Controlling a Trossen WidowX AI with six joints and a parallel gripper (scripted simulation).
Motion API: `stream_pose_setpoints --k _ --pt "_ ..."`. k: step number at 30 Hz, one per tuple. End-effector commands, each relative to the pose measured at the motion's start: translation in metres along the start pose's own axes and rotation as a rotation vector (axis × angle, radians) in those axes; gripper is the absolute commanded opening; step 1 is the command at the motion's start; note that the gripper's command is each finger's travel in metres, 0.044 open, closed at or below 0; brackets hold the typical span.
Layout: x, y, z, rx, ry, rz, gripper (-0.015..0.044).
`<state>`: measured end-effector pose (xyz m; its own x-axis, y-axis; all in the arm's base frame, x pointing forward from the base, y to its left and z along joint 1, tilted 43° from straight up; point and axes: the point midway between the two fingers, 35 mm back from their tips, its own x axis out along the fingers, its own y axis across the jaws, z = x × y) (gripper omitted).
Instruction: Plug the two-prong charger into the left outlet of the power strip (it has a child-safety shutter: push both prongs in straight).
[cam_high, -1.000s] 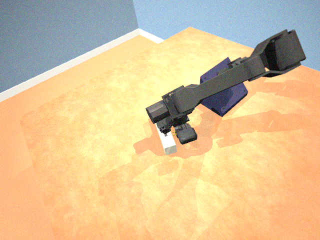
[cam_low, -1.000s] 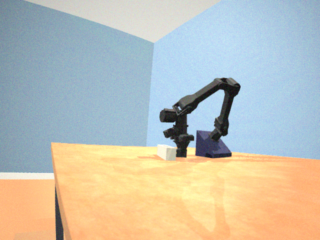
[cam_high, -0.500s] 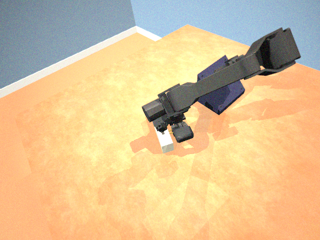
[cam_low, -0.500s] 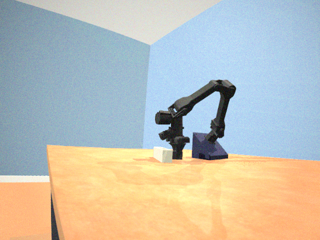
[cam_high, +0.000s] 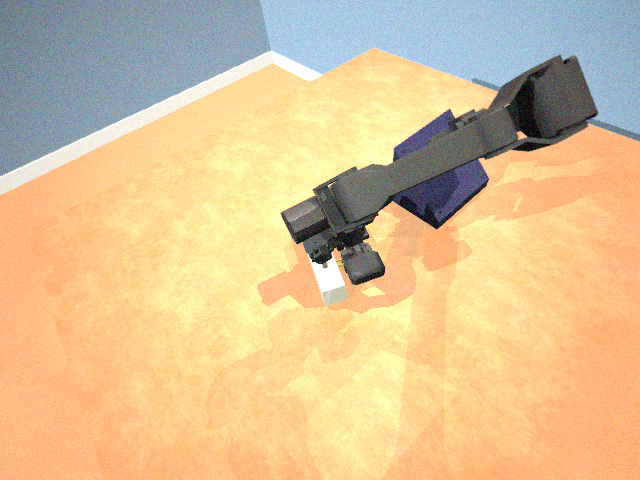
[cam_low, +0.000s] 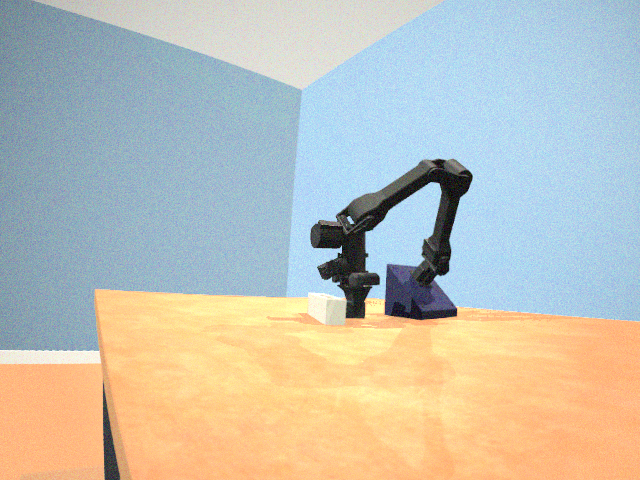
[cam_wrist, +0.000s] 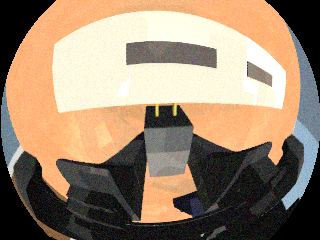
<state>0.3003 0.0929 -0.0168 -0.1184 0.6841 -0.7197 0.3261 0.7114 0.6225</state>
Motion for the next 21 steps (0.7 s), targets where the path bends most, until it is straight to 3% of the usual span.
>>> stream_pose_setpoints --k 1,21 --pt "0.0000 0.0002 0.0017 -0.002 0.001 0.003 0.0000" --pt "-0.0004 0.0001 0.0076 -0.002 0.001 0.003 0.0000"
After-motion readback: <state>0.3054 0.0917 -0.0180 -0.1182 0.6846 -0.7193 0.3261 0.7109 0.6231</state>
